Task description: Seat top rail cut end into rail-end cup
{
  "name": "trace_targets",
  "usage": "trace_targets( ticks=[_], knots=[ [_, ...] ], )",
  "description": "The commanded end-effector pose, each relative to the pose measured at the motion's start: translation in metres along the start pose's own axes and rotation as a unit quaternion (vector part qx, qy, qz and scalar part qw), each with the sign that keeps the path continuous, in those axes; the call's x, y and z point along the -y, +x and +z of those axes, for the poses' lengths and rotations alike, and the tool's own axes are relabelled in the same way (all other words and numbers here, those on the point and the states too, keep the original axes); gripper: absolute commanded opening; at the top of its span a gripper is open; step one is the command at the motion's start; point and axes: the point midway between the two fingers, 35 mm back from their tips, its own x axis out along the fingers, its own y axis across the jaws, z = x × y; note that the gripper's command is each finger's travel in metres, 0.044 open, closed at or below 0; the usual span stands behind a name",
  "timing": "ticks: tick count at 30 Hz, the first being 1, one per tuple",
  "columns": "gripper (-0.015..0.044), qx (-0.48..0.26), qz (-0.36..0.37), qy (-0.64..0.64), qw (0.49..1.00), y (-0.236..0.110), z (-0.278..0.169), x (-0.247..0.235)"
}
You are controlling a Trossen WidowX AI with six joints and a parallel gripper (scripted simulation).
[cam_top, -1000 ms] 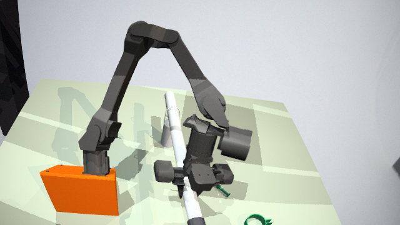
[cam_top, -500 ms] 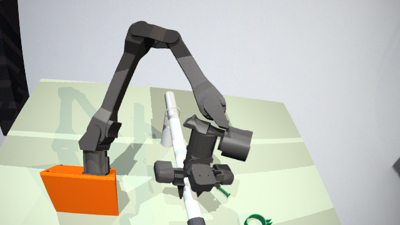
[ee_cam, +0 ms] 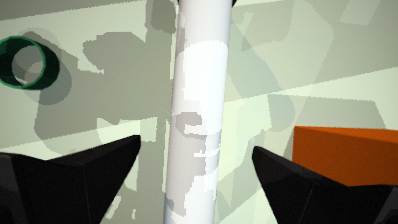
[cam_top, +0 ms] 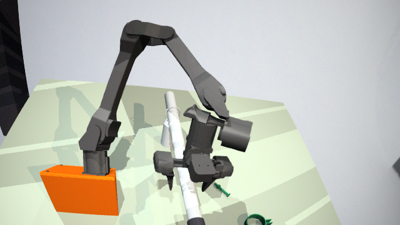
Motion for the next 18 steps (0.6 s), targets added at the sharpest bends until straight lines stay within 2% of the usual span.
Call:
trace_targets(
  ticks=[1, 8, 13, 18],
  knots=[
    [0.0440, 0.003, 0.006, -0.002, 1.000, -0.019, -0.010, -0.002],
    [0.0440, 0.003, 0.006, -0.003, 1.000, -0.028, -0.014, 0.000],
    [0.0440, 0.003, 0.005, -0.003, 1.000, -0.067, -0.016, 0.004],
    [0.0440, 0.003, 0.005, -0.003, 1.000, -0.070, -0.016, 0.004]
  ],
)
